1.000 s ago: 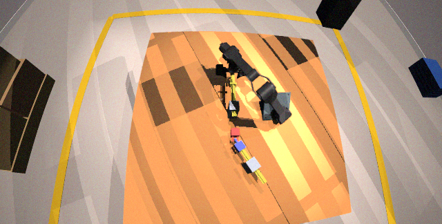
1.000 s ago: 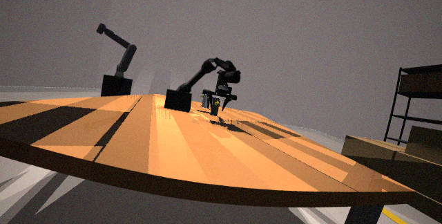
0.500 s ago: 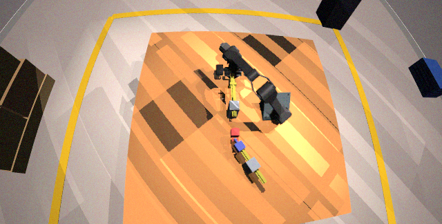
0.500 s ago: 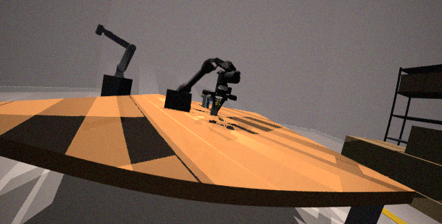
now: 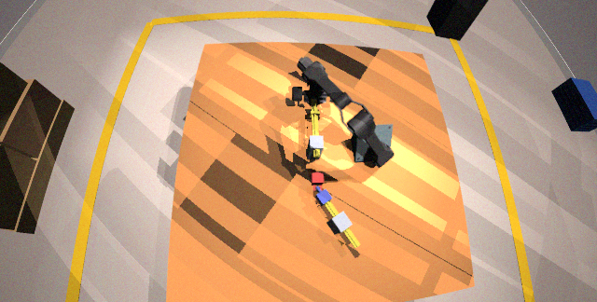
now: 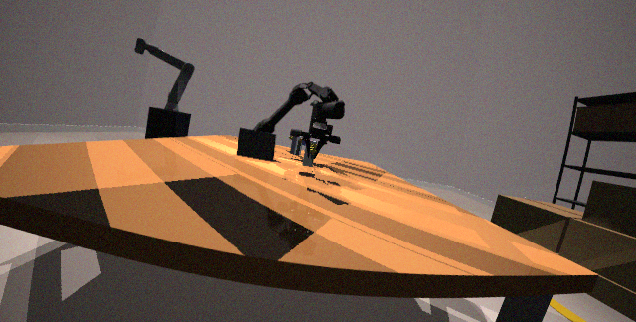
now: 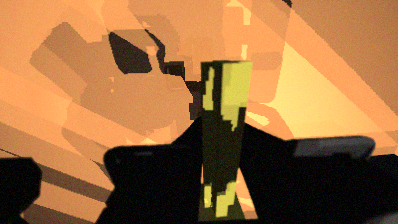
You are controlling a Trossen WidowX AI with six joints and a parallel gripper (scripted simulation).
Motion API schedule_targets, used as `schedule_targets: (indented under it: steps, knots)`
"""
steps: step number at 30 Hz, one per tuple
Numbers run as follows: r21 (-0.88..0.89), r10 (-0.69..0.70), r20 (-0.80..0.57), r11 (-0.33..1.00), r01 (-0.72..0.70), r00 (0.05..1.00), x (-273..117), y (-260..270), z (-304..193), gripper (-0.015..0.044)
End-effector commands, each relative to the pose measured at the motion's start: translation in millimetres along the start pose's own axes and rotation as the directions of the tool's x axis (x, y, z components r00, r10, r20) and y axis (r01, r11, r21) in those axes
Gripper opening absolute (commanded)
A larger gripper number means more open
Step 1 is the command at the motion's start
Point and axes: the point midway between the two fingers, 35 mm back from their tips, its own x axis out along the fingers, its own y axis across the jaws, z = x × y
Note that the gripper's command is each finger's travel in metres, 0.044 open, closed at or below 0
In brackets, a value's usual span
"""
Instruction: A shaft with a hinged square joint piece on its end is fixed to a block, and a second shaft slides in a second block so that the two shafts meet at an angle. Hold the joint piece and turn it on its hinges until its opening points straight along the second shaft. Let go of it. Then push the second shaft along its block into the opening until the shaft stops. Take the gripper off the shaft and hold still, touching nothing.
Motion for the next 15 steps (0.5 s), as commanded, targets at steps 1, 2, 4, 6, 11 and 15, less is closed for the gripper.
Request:
schedule_targets:
  steps: [1,2,4,6,11,15]
  knots:
    - [0.005,0.03,-0.003,1.0,-0.03,1.0,0.7,-0.1,-0.3,0.0067]
    - [0.005,0.037,-0.003,0.999,-0.037,0.999,0.7,-0.1,0.0,0.0067]
    - [0.005,0.05,-0.003,0.999,-0.05,0.999,0.7,-0.2,0.4,0.0067]
    - [0.005,0.063,-0.003,0.998,-0.063,0.998,0.7,-0.2,0.8,0.0067]
    - [0.006,0.095,-0.002,0.995,-0.095,0.995,0.7,-0.3,1.9,0.0067]
    - [0.006,0.121,-0.002,0.993,-0.121,0.993,0.7,-0.4,2.7,0.0067]
